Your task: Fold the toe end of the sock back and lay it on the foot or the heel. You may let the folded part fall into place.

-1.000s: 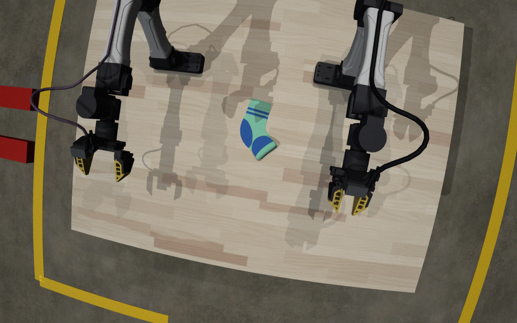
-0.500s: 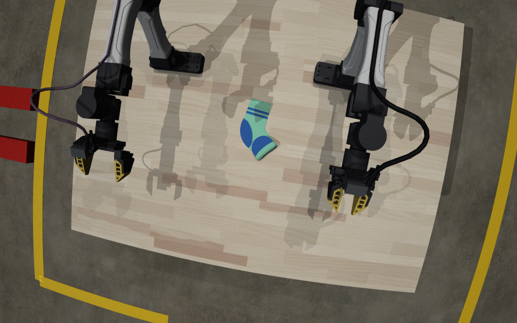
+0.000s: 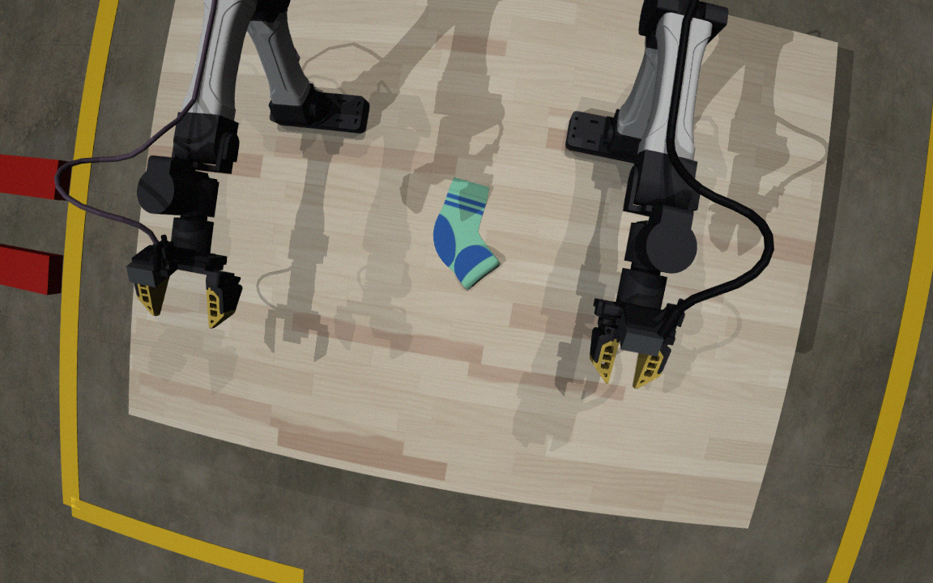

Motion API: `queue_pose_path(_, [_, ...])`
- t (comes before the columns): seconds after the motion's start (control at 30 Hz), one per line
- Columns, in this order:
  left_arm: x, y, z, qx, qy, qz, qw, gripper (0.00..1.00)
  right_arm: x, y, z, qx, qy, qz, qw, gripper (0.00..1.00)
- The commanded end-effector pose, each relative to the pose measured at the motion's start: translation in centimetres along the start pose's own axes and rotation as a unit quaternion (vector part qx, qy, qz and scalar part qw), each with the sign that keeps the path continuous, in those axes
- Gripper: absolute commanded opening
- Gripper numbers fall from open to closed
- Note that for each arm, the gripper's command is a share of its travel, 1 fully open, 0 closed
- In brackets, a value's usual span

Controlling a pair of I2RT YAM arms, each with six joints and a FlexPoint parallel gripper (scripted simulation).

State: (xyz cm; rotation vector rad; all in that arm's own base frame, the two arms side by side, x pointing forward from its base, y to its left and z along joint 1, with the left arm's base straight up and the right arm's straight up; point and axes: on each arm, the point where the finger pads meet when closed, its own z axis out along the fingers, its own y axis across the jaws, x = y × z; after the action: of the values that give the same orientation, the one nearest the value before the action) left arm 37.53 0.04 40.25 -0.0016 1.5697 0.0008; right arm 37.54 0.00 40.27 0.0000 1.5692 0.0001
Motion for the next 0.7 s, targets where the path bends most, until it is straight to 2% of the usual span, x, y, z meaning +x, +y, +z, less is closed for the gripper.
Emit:
queue_pose_path(0.0, [-0.3,-0.2,-0.3,0.002,-0.006,0.003,1.0,0.39,1.0,-0.1,-0.4,0.003,0.012,-0.004,1.0,1.0])
queue_pose_path(0.4, [-0.3,-0.2,-0.2,0.003,-0.004,0.003,1.0,0.39,0.8,-0.1,0.0,0.002,0.013,-0.002,1.0,1.0])
queue_pose_path(0.43, [0.3,-0.3,-0.1,0.004,0.004,0.003,1.0,0.39,1.9,-0.1,0.2,0.003,0.024,-0.004,1.0,1.0])
queue_pose_path(0.67, [-0.1,-0.3,0.0,0.003,-0.003,0.003,1.0,0.39,1.9,-0.1,0.5,0.003,0.026,-0.004,1.0,1.0])
